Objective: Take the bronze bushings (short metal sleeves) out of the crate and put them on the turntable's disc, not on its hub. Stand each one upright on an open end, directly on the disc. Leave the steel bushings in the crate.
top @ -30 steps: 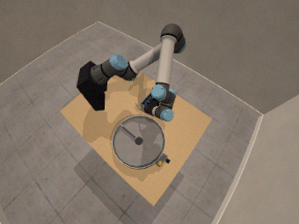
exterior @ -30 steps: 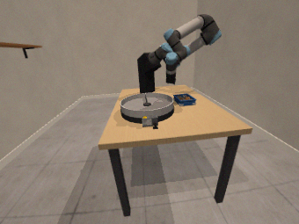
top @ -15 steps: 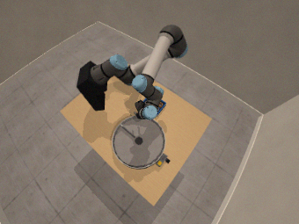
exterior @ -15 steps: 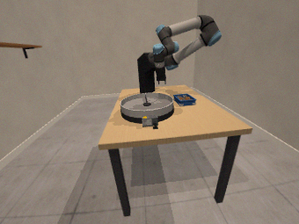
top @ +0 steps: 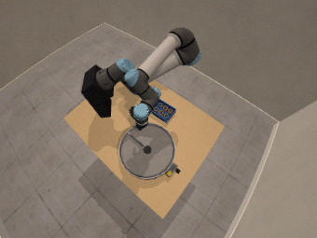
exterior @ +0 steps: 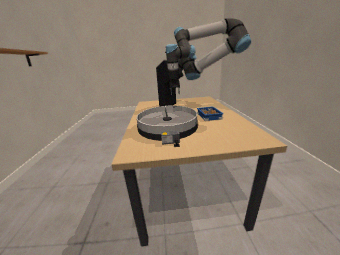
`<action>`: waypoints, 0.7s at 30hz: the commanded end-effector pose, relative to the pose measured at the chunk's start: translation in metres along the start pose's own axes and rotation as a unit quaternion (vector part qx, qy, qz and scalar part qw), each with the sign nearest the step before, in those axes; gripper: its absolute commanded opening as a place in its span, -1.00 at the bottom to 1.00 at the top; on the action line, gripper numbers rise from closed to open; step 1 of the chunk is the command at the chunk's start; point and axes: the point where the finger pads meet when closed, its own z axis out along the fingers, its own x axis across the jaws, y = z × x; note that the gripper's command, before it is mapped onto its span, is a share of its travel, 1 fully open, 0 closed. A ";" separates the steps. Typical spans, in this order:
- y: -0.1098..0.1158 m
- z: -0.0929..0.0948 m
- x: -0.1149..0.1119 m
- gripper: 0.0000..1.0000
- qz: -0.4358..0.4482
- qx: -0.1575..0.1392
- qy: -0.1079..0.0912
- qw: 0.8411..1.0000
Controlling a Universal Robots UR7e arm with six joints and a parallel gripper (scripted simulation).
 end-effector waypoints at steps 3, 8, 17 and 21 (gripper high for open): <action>0.000 -0.007 -0.023 1.00 -0.033 -0.051 -0.011 0.998; 0.000 -0.011 -0.032 1.00 -0.049 -0.072 -0.021 0.996; 0.000 -0.013 -0.037 1.00 -0.058 -0.084 -0.027 0.994; 0.000 -0.014 -0.038 1.00 -0.059 -0.085 -0.027 0.994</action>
